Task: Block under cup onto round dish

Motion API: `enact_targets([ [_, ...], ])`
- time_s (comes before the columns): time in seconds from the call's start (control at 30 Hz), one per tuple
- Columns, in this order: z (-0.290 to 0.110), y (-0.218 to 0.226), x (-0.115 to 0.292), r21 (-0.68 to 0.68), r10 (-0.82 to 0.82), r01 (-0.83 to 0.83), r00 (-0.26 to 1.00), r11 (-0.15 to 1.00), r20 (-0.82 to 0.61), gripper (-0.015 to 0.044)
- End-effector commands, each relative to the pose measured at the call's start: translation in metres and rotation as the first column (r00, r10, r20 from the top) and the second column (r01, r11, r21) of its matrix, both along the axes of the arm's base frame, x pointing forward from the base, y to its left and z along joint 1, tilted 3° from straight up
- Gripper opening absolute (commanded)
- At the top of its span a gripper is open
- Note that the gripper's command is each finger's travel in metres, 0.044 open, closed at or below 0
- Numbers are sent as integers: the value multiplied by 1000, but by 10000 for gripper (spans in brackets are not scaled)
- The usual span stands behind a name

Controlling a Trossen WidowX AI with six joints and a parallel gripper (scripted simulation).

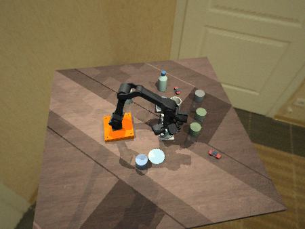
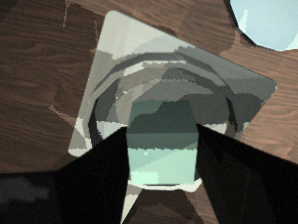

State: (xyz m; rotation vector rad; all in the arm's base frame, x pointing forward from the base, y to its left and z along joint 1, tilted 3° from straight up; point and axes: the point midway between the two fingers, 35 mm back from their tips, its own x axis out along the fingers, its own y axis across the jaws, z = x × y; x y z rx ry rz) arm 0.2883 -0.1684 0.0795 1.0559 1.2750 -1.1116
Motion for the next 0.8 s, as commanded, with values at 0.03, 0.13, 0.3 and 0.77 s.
enact_targets([
  [0.03,13,0,1,4,-2,2,1000,1000,-3,0],
  [0.13,27,0,3,4,-2,2,1000,1000,-3,0],
  [0.3,50,0,4,4,-2,2,1000,1000,-3,0],
  [0.77,92,2,0,5,-2,2,1000,1000,-3,0],
])
